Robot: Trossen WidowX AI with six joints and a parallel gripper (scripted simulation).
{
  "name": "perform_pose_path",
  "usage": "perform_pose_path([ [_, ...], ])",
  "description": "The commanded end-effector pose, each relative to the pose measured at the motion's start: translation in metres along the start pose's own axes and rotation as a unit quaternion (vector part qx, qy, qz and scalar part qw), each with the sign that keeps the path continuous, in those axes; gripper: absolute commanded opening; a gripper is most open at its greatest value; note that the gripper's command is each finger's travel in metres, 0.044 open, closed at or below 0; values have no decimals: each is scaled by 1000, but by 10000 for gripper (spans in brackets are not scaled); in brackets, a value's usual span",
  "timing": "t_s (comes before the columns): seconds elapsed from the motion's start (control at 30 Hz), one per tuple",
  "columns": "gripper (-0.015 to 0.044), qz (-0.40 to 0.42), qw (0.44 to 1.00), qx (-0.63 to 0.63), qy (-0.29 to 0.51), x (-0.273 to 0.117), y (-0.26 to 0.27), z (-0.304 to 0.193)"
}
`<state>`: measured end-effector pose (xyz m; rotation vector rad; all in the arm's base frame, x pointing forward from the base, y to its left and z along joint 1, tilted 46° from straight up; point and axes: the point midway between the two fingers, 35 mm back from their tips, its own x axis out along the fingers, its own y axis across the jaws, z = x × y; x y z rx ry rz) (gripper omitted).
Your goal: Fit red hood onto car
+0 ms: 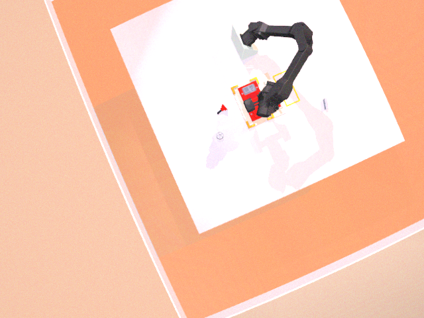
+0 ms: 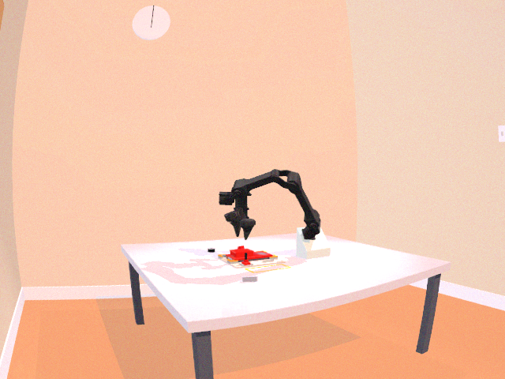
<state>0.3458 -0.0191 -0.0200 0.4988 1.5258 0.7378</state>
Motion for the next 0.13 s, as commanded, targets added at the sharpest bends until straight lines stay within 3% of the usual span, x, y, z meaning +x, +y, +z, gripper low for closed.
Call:
perform_pose_path([
  [0.0, 440, -1, 1000, -1, 0, -1, -1, 0],
  [0.1, 440, -1, 1000, -1, 0, -1, -1, 0],
])
